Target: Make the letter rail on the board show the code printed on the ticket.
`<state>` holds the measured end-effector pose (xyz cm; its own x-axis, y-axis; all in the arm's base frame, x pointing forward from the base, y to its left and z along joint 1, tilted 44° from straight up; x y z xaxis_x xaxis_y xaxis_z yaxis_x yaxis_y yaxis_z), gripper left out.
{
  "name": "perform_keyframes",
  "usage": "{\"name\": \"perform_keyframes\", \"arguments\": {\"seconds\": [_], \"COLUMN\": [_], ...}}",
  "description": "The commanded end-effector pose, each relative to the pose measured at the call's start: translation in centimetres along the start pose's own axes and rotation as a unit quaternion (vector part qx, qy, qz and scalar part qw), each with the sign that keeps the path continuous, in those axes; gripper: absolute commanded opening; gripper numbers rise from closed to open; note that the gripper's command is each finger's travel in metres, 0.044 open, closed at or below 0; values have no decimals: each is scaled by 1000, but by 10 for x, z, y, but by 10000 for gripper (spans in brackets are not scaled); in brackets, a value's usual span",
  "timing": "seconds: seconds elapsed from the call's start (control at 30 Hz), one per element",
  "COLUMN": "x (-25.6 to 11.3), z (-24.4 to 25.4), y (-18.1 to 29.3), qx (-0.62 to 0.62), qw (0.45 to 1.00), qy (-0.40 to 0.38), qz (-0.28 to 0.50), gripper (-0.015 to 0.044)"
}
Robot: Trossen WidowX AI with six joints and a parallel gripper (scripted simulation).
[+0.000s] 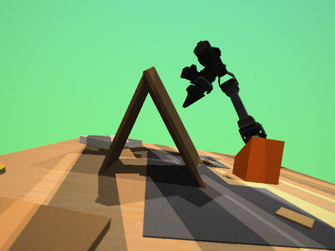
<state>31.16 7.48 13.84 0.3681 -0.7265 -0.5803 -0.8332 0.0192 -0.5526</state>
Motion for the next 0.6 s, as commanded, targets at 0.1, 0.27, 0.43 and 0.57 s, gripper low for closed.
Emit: {"name": "perform_keyframes", "arguments": {"seconds": [0.1,0.27,0.43,0.57], "x": [-59,-85,-85,-85], "z": [29,38,38,38], "y": [42,65,65,65], "qx": [5,14,14,14], "qw": [989,974,974,974], "qy": [-43,-78,-78,-78], "qz": [-142,-210,-210,-210], "gripper": [341,440,440,440]}}
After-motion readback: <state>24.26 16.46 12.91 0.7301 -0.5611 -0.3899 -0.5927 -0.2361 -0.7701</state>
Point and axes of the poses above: the point midway between the two fingers, 35 mm back from their tips, its own x axis out along the fingers, its own z axis across the jaws, y = z × x, the point moved 3 cm from there along -x, back along the fingers, and after that the axes turned 15 degrees about x, right-handed, at the moved point
